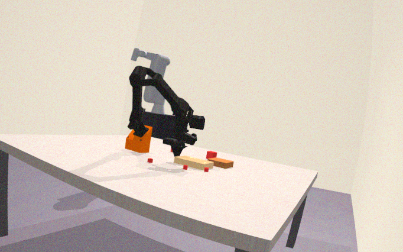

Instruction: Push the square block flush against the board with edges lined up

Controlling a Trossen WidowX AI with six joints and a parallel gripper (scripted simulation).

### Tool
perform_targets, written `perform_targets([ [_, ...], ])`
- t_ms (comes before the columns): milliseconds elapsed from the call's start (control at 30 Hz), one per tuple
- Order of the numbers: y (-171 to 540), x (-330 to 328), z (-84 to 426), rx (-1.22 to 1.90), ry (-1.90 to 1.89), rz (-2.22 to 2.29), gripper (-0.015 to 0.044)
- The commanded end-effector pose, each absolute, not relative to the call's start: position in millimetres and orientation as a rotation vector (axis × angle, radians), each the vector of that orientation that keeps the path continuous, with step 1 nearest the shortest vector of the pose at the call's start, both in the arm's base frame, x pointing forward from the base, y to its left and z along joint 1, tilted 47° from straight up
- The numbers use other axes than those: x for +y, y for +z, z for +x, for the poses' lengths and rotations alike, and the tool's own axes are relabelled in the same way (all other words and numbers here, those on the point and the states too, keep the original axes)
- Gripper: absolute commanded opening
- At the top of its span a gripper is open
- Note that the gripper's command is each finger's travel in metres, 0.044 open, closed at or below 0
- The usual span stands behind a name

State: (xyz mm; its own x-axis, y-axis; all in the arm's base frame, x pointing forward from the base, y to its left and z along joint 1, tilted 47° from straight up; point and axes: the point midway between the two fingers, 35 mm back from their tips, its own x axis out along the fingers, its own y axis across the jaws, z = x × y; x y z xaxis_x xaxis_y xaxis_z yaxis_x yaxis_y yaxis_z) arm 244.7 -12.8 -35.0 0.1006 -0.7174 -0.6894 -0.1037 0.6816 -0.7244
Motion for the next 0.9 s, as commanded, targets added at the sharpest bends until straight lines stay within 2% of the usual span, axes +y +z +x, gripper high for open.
perform_targets([
  [0,-35,-13,247,1.424,-0.52,-0.745,0.0],
  [867,-35,-9,270,1.424,-0.52,-0.744,0.0],
])
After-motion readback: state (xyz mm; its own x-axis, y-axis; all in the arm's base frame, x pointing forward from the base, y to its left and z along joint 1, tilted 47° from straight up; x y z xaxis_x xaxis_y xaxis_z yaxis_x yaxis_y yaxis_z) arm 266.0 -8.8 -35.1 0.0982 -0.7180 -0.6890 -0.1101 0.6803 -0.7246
